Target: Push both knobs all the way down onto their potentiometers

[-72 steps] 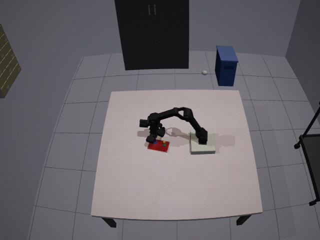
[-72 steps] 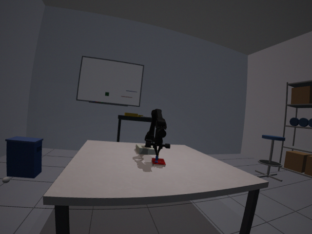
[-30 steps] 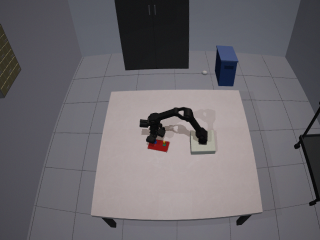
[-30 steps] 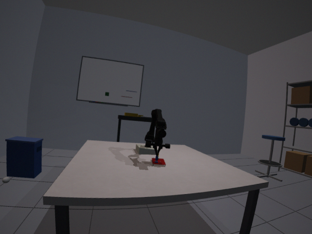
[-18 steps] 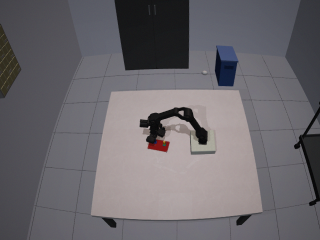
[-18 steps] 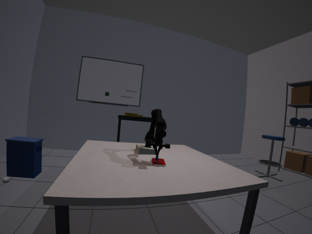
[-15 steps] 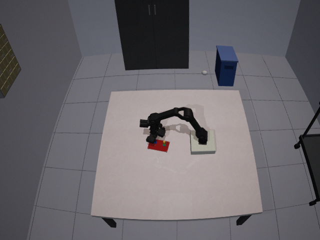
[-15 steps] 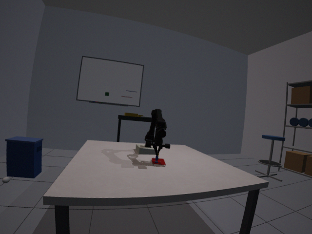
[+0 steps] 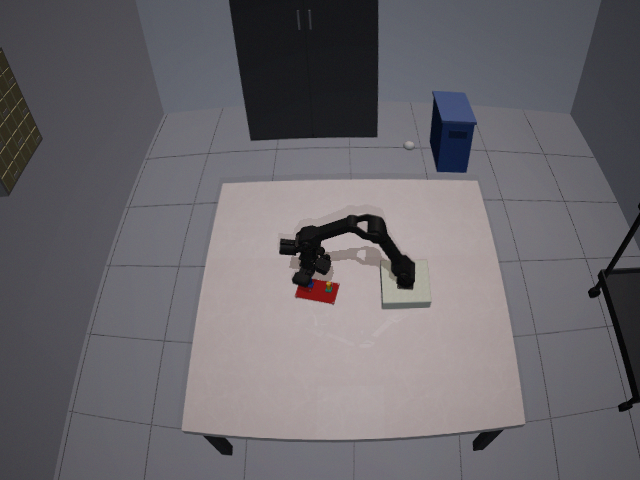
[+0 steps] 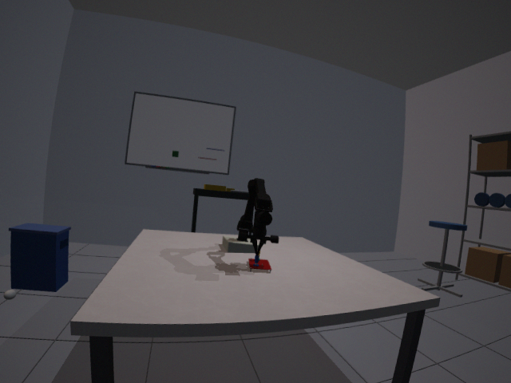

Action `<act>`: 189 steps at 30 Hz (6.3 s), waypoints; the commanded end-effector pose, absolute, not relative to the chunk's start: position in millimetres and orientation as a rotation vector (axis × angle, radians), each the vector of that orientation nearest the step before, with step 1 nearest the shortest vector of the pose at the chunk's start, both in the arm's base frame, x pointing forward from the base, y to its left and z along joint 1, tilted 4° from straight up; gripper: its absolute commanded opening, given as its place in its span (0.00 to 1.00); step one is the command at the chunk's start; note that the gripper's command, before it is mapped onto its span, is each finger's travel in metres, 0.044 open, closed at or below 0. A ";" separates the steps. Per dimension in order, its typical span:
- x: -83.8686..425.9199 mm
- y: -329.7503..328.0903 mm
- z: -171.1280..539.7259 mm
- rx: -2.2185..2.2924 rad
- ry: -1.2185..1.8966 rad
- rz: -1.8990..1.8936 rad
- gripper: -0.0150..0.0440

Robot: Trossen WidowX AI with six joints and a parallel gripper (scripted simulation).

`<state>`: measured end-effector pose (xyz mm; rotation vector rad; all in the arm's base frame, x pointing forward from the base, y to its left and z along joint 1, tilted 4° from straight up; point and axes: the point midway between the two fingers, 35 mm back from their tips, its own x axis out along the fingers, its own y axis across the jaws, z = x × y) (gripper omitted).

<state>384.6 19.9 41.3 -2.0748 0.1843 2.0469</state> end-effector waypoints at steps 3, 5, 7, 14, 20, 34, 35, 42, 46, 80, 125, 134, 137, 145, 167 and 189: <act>388.3 22.5 22.7 -2.067 0.181 2.054 0.25; 388.3 22.5 22.7 -2.067 0.181 2.054 0.25; 388.3 22.5 22.0 -2.067 0.181 2.054 0.25; 388.3 22.6 20.7 -2.067 0.181 2.054 0.25; 388.3 22.6 20.7 -2.067 0.181 2.054 0.25; 388.4 22.7 19.9 -2.067 0.181 2.054 0.25; 388.4 22.7 19.9 -2.067 0.181 2.054 0.25; 388.4 22.7 19.2 -2.067 0.181 2.054 0.25; 388.4 22.7 19.2 -2.067 0.181 2.054 0.25; 388.4 22.8 17.7 -2.067 0.181 2.054 0.25; 388.4 23.0 15.4 -2.067 0.181 2.054 0.25; 388.4 23.0 14.7 -2.067 0.181 2.054 0.25; 388.4 23.0 14.7 -2.067 0.181 2.054 0.25; 388.4 23.1 13.9 -2.067 0.181 2.054 0.25; 388.4 23.1 13.2 -2.067 0.181 2.054 0.25; 389.1 21.2 41.1 -2.067 0.181 2.054 0.25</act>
